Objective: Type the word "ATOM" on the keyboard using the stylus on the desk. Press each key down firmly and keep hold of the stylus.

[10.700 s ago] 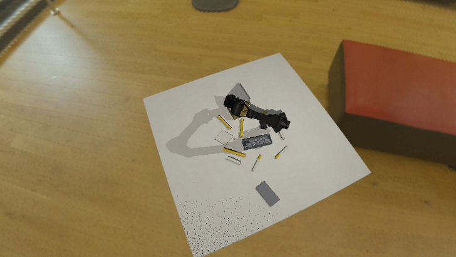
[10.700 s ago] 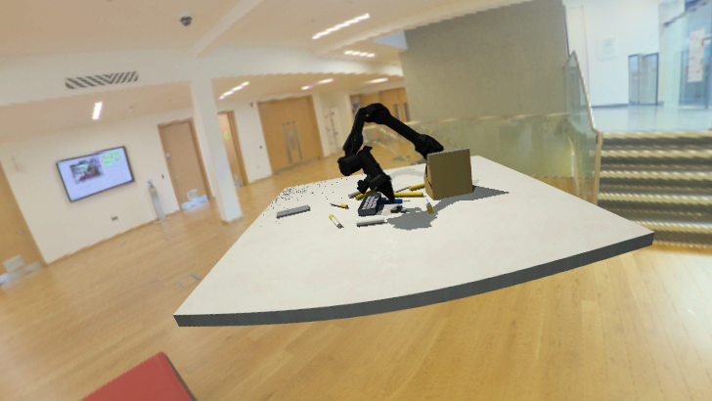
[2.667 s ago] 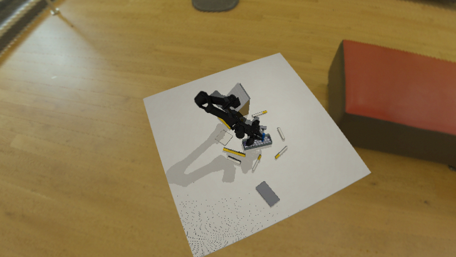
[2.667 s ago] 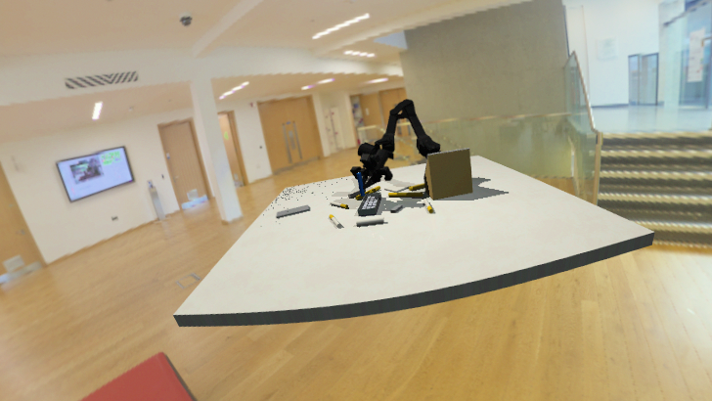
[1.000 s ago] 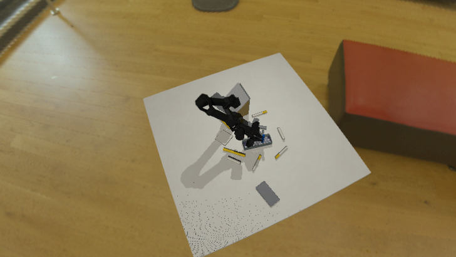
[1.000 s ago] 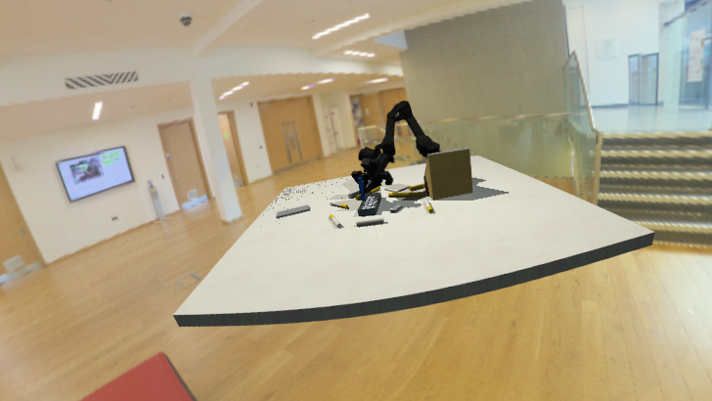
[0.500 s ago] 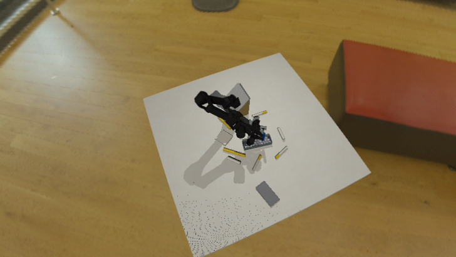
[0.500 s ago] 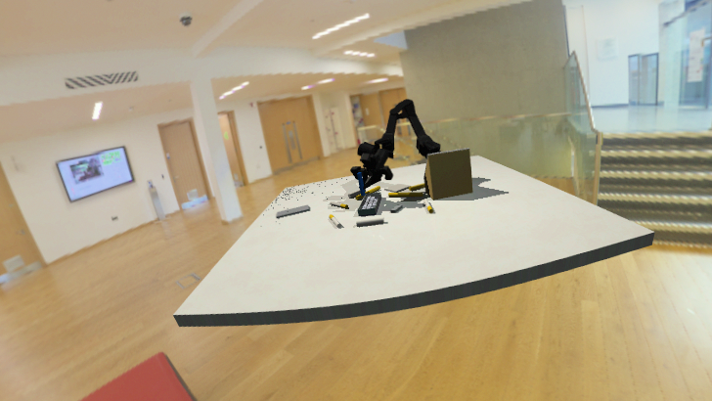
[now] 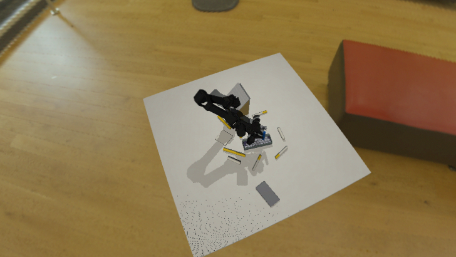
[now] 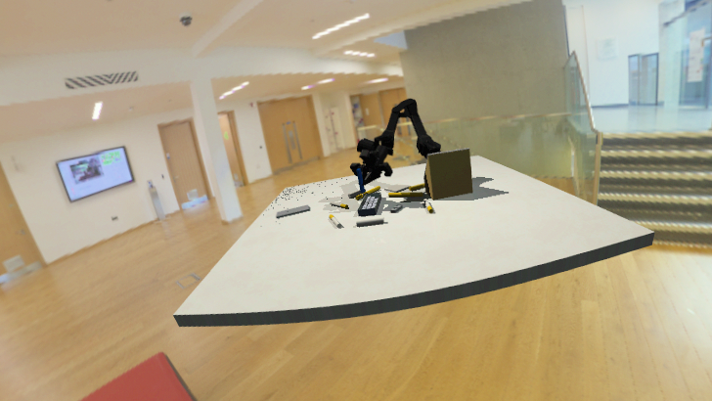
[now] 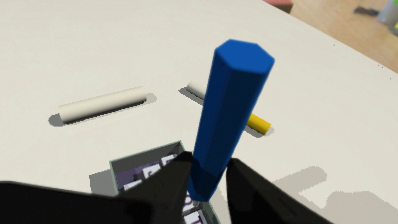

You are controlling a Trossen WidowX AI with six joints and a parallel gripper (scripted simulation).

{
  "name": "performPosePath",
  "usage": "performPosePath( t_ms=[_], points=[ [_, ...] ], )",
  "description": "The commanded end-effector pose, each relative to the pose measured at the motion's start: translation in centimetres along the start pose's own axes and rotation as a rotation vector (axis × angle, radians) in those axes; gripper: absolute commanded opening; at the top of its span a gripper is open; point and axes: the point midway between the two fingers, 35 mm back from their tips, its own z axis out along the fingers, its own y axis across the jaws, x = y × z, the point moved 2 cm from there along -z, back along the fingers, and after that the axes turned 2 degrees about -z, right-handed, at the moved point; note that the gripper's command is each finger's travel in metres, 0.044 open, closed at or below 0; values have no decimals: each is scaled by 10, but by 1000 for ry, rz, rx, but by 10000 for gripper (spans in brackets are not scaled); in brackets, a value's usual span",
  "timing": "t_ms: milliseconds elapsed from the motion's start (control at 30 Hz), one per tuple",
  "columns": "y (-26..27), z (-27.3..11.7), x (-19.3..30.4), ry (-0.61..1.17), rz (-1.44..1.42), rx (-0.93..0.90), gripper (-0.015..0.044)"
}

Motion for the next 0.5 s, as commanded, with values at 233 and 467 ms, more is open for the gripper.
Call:
performPosePath(
  t_ms=[233, 467],
  points=[
    [-2, -2, -1, -2, 2, 8, 81],
    [3, -2, -1, -2, 0, 3, 0]
  ],
)
